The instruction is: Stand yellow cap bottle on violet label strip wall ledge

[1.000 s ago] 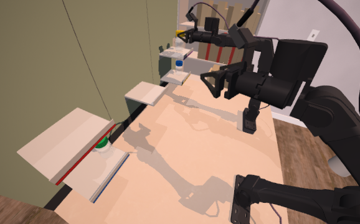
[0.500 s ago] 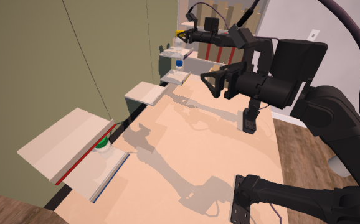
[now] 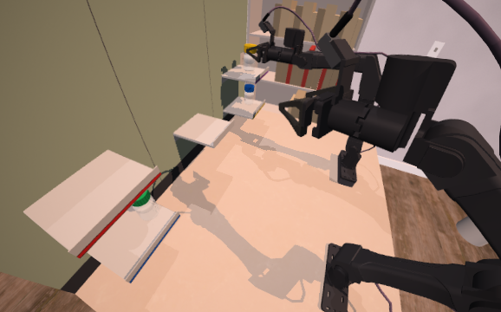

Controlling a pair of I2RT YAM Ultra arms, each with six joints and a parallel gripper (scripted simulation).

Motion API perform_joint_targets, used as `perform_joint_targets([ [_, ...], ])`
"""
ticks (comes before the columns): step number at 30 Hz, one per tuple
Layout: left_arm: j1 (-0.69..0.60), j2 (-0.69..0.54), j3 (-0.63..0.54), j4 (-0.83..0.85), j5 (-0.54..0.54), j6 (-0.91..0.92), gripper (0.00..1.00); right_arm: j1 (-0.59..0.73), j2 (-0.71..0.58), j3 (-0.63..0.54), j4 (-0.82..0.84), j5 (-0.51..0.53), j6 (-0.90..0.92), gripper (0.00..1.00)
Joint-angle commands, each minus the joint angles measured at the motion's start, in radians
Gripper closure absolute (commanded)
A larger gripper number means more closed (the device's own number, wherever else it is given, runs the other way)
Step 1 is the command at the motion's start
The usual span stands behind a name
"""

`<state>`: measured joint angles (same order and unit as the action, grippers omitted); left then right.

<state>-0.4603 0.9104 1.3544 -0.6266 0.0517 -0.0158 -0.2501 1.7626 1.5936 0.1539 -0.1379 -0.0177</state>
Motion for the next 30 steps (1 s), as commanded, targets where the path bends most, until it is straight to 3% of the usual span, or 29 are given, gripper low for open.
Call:
perform_joint_targets([
  [1, 0.007, -0.015, 0.003, 0.033, 0.002, 0.000, 0.11, 0.013, -0.033, 0.010, 0.053, 0.004, 0.000, 0.50],
  [18, 0.007, -0.015, 0.003, 0.033, 0.002, 0.000, 0.11, 0.013, -0.035, 0.007, 0.071, 0.005, 0.001, 0.50],
  [30, 0.007, -0.015, 0.003, 0.033, 0.002, 0.000, 0.11, 0.015, -0.037, -0.094, 0.160, 0.009, 0.006, 0.50],
])
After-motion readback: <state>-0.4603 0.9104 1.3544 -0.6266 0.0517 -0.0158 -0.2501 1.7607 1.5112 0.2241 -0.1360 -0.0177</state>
